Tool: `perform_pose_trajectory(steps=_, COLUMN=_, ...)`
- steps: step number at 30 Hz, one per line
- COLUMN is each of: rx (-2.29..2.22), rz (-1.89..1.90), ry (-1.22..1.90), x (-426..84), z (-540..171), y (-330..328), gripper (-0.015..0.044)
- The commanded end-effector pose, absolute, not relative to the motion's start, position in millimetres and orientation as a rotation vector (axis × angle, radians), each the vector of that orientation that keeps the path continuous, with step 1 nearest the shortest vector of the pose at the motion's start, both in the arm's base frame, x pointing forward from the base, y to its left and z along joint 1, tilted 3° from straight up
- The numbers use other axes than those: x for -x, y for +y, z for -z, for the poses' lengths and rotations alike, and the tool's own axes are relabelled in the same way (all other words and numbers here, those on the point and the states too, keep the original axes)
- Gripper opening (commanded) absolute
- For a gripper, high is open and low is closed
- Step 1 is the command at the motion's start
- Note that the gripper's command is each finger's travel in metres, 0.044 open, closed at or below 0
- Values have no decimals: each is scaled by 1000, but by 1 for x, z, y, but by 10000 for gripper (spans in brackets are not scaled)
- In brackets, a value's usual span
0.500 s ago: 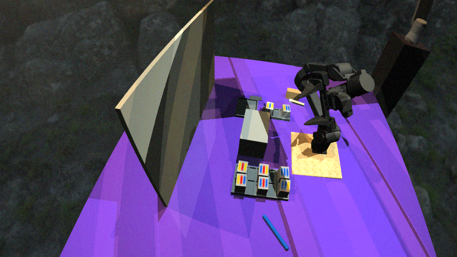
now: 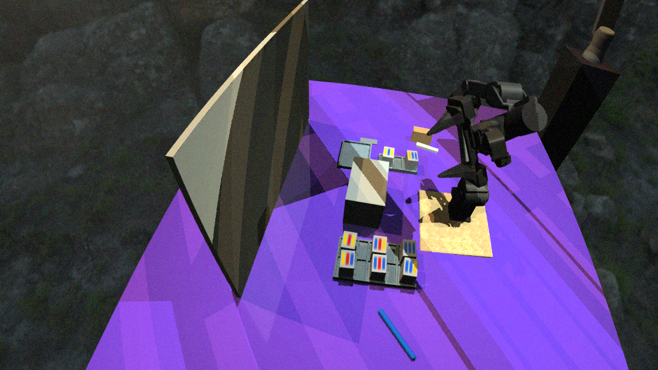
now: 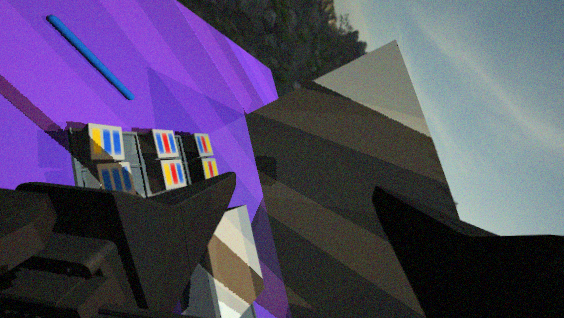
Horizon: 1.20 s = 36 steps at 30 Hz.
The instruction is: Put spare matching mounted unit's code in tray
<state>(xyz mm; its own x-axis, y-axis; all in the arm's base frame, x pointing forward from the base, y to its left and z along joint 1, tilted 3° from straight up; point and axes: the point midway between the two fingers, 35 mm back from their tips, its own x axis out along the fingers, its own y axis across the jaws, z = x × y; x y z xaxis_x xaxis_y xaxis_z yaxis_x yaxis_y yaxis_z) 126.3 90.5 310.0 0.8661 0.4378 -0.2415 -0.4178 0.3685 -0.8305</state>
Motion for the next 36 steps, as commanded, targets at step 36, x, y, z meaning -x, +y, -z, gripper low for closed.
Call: perform_pose_trajectory(steps=36, rx=-16, rz=-33, ry=1389, x=-352, z=-247, y=10, gripper=440)
